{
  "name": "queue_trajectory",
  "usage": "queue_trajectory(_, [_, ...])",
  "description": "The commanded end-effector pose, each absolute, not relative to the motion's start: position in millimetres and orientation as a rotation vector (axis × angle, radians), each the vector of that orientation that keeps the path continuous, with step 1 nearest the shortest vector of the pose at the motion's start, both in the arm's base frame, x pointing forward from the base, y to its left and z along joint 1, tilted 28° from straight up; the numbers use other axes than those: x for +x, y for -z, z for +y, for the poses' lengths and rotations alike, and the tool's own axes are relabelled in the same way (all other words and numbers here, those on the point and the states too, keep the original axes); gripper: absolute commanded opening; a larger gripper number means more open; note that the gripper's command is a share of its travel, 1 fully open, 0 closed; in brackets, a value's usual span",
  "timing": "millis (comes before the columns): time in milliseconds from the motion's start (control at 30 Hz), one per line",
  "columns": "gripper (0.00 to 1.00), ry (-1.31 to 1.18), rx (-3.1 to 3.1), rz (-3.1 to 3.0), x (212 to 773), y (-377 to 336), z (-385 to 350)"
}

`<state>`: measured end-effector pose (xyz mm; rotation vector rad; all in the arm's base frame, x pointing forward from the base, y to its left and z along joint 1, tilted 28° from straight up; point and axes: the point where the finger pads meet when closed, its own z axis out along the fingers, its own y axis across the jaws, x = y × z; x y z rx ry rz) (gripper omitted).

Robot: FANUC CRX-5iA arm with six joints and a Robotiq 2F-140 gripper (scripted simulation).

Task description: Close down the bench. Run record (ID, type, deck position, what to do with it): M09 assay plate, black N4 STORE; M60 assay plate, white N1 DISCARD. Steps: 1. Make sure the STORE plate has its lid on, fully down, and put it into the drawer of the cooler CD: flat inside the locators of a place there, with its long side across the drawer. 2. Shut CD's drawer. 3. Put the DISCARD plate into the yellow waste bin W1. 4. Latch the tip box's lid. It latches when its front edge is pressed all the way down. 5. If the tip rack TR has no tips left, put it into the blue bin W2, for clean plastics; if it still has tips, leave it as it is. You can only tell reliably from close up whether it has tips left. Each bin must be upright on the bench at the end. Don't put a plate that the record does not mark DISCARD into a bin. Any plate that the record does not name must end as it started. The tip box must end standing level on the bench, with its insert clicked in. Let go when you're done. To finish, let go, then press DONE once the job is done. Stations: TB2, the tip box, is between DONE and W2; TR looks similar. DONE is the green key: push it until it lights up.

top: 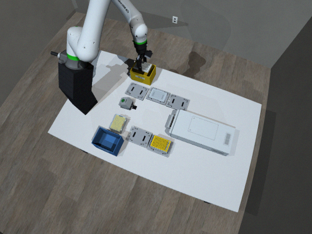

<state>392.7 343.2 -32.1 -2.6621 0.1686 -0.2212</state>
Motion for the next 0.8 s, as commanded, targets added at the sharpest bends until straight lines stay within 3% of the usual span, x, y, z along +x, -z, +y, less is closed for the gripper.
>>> queue_trajectory(0, [0.1,0.223,-2.661,0.169,393,31,343])
queue_trajectory(767, [0.1,0.223,-2.661,0.169,396,44,350])
